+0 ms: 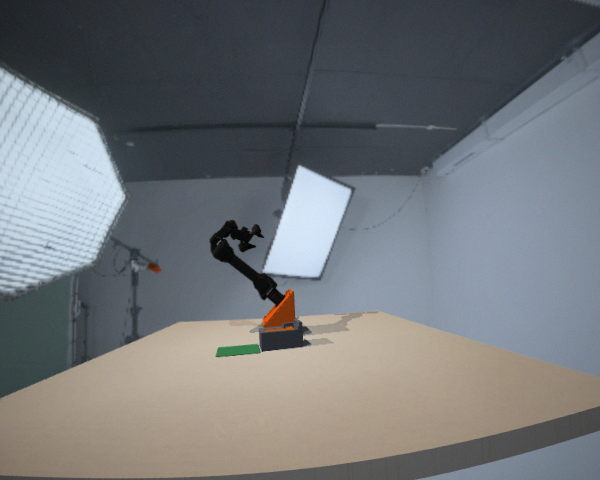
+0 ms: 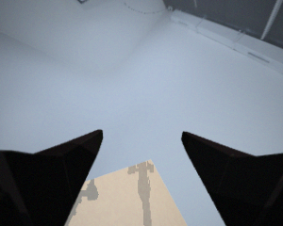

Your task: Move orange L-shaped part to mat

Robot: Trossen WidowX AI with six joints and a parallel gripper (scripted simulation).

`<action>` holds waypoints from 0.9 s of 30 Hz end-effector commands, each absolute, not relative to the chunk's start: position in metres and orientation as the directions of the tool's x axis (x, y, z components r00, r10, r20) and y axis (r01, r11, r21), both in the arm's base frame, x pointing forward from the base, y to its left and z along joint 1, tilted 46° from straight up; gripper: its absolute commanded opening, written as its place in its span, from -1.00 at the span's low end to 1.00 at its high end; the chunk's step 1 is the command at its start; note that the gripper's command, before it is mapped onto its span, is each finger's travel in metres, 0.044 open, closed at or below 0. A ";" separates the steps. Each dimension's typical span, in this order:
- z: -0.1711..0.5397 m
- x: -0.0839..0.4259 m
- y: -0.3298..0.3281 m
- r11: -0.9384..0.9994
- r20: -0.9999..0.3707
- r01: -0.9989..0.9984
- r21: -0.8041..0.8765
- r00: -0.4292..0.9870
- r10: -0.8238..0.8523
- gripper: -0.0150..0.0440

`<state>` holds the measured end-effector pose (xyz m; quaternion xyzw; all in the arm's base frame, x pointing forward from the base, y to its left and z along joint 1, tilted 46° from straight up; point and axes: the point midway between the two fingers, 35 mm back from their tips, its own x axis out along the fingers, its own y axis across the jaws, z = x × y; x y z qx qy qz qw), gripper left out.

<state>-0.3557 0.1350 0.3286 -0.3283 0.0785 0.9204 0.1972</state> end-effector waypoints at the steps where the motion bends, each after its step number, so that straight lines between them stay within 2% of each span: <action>1: 0.328 -0.355 0.137 -0.908 -0.637 -0.419 0.015 -0.704 0.314 0.78; 8: 0.298 -0.332 0.189 -0.824 -0.691 -0.567 -0.012 -0.591 0.416 0.15; 9: 0.292 -0.325 0.200 -0.793 -0.704 -0.609 -0.008 -0.560 0.437 0.12; 14: 0.246 -0.267 0.273 -0.586 -0.785 -0.809 -0.048 -0.333 0.523 0.12; 18: 0.213 -0.212 0.313 -0.382 -0.836 -0.923 -0.048 -0.172 0.521 0.12; 22: 0.173 -0.139 0.343 -0.125 -0.887 -0.988 -0.092 0.024 0.462 0.12; 27: 0.129 -0.041 0.353 0.183 -0.922 -0.967 -0.175 0.226 0.313 0.12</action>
